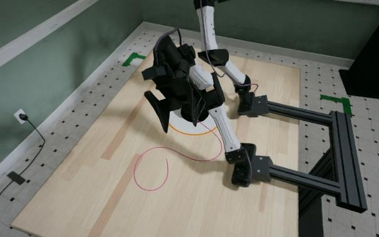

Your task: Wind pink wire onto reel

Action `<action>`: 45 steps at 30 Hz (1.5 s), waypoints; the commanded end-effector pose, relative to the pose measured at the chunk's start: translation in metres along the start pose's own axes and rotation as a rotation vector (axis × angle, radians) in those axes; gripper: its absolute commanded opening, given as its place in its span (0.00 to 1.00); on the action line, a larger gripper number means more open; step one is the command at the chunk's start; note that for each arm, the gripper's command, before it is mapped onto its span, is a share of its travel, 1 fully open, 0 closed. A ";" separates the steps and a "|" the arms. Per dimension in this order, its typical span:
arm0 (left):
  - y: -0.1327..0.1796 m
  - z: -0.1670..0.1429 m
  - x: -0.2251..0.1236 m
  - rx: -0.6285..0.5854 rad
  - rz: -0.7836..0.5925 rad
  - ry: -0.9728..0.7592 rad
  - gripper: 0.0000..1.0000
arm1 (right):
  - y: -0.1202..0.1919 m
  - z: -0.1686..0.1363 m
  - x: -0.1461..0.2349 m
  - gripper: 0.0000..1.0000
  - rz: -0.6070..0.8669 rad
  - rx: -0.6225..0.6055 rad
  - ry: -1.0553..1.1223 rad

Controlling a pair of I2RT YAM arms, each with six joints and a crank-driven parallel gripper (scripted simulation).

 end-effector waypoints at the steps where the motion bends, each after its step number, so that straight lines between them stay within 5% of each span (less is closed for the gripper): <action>1: -0.001 0.001 0.004 0.003 0.009 0.011 1.00 | -0.001 0.005 0.004 1.00 0.013 -0.009 0.011; 18: -0.001 0.001 0.001 0.000 -0.009 0.011 1.00 | 0.004 0.000 0.042 1.00 0.271 0.025 0.012; 33: -0.001 0.002 -0.006 -0.006 -0.055 0.011 1.00 | 0.057 -0.011 0.120 1.00 0.908 0.107 0.014; 35: -0.001 0.002 -0.006 -0.006 -0.055 0.011 1.00 | 0.057 -0.011 0.120 1.00 0.908 0.107 0.014; 45: 0.000 0.003 -0.011 -0.010 -0.090 0.011 1.00 | 0.123 -0.016 0.148 1.00 1.391 0.170 0.016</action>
Point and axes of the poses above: on each arm, the point where the finger pads meet when closed, its own y axis back along the fingers, its own x axis across the jaws, z = x × y, the point moved 1 cm from there along y, back along the fingers, and after that the axes turned 7 degrees about -y, right-handed, at the moved point
